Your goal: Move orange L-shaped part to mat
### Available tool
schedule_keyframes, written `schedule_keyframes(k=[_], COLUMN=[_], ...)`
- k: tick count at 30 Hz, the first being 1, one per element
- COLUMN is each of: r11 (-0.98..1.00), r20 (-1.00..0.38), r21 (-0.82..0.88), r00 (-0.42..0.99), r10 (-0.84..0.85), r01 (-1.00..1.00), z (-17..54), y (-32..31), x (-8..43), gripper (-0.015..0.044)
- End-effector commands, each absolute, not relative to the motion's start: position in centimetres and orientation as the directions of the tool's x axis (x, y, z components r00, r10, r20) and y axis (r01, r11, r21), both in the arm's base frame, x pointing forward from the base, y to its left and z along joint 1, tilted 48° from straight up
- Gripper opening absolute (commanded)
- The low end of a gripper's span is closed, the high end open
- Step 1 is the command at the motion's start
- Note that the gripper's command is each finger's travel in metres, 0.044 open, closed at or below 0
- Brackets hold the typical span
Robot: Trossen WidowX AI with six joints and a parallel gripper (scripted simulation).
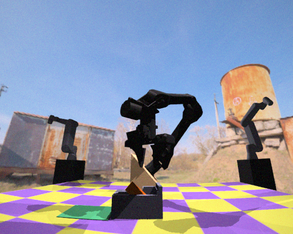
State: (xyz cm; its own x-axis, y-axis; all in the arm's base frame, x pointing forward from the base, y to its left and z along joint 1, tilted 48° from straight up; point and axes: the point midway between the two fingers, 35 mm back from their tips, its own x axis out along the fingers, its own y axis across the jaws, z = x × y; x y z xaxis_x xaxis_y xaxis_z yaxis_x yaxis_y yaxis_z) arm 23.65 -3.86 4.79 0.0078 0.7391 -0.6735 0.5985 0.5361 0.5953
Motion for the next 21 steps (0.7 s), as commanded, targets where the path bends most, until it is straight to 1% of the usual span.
schedule_keyframes(k=[1, 3, 4, 15, 21], r11=[0.172, 0.080, 0.069, 0.069, 0.069], r20=[-0.679, -0.679, -0.678, -0.678, -0.678], r21=[0.191, 0.091, 0.078, 0.078, 0.079], r00=[0.004, 0.003, 0.003, 0.003, 0.003], r10=[0.734, 0.735, 0.735, 0.735, 0.735], r01=[0.966, 0.993, 0.995, 0.995, 0.995], z=[2.4, 1.9, 1.8, 1.7, 0.0], y=[-6.3, -6.8, -6.8, -6.8, -4.9], x=[24.4, 24.5, 24.5, 24.5, 24.5], gripper=[0.0280, 0.0280, 0.0280, 0.0280, 0.0280])
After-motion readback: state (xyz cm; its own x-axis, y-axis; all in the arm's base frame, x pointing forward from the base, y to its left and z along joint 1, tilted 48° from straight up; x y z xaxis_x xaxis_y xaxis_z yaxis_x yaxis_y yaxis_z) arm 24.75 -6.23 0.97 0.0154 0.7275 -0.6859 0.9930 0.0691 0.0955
